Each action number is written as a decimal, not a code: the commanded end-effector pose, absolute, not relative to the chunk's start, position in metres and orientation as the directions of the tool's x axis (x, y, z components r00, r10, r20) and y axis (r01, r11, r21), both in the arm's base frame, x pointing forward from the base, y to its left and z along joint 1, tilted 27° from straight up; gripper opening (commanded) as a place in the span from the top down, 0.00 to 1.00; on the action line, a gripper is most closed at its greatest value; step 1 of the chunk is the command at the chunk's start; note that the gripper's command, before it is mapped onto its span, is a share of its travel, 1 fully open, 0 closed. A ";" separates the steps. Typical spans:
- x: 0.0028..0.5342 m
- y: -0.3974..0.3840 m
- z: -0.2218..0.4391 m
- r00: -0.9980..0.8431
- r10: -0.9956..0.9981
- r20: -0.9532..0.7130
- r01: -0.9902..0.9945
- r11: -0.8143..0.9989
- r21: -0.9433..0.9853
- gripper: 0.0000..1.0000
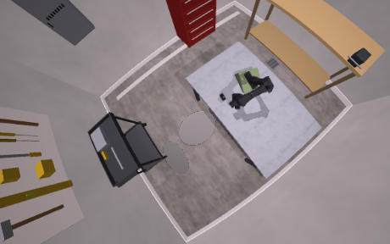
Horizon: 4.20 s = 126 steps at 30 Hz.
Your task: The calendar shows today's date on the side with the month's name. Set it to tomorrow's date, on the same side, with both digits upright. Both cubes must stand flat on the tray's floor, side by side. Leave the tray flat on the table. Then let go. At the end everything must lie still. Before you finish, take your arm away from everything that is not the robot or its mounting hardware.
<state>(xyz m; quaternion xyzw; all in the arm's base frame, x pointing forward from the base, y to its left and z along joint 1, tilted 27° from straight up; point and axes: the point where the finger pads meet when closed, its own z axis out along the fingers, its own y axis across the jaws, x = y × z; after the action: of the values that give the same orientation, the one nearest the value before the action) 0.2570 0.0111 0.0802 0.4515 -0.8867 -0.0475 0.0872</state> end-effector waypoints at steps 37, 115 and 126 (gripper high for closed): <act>0.264 0.011 0.079 -0.567 -0.679 -0.466 -0.807 0.572 0.148 0.74; 0.262 0.012 0.065 -0.299 -0.183 -0.937 -0.806 0.573 0.145 0.74; 0.264 0.018 0.053 -0.298 -0.183 -0.937 -0.806 0.573 0.145 0.74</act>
<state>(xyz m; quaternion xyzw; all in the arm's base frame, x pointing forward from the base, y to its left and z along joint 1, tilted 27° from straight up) 0.2583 0.0206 0.0512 0.3340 -0.7442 -0.3267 -0.4773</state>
